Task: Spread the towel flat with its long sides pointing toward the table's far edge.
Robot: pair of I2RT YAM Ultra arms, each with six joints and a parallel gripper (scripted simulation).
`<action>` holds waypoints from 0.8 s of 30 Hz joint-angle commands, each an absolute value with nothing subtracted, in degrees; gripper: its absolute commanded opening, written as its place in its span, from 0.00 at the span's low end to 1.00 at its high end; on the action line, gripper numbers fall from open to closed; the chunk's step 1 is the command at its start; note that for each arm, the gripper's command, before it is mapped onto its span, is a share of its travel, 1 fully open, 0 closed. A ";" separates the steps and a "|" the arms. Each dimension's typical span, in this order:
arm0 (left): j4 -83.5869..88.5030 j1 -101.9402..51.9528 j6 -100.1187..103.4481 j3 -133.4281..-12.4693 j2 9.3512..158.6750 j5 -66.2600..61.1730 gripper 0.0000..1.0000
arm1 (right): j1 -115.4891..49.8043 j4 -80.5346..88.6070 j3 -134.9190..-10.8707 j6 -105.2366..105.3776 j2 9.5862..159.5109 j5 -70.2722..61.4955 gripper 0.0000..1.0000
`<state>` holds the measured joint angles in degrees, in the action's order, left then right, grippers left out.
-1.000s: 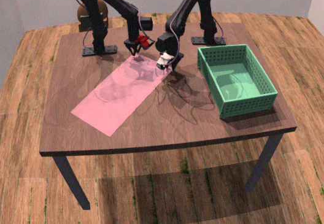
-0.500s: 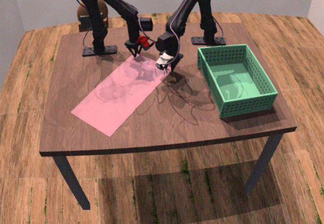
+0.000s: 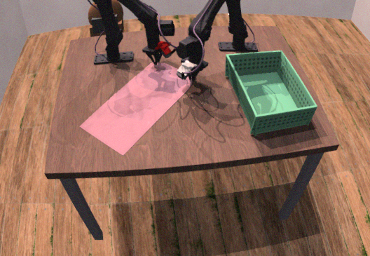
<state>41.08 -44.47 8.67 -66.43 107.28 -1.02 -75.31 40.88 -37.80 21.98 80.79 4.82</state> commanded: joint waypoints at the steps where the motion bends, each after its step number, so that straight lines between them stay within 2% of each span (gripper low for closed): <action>1: 39.48 -45.19 9.52 -65.09 108.24 -0.21 0.11 | -74.05 38.68 -35.95 21.05 81.65 4.78 0.15; 3: 39.48 -45.19 9.52 -65.09 108.24 -0.21 0.11 | -74.05 38.68 -35.95 21.05 81.65 4.78 0.15; 4: 39.65 -45.65 10.00 -67.17 108.38 -0.47 0.02 | -73.09 38.59 -35.94 20.11 81.64 4.37 0.05; 6: 39.67 -45.65 10.00 -67.18 108.38 -1.00 0.02 | -73.04 38.57 -35.94 20.05 81.66 4.23 0.05; 7: 39.70 -45.88 10.21 -67.98 108.43 -1.12 0.01 | -72.25 38.49 -36.10 19.27 81.84 4.34 0.00; 23: 43.93 -43.57 8.16 -68.79 104.49 0.48 0.00 | -74.52 38.96 -40.54 21.26 83.11 3.53 0.00; 24: 47.54 -43.52 8.08 -70.70 102.61 0.71 0.00 | -74.24 44.99 -43.90 20.67 79.51 3.30 0.00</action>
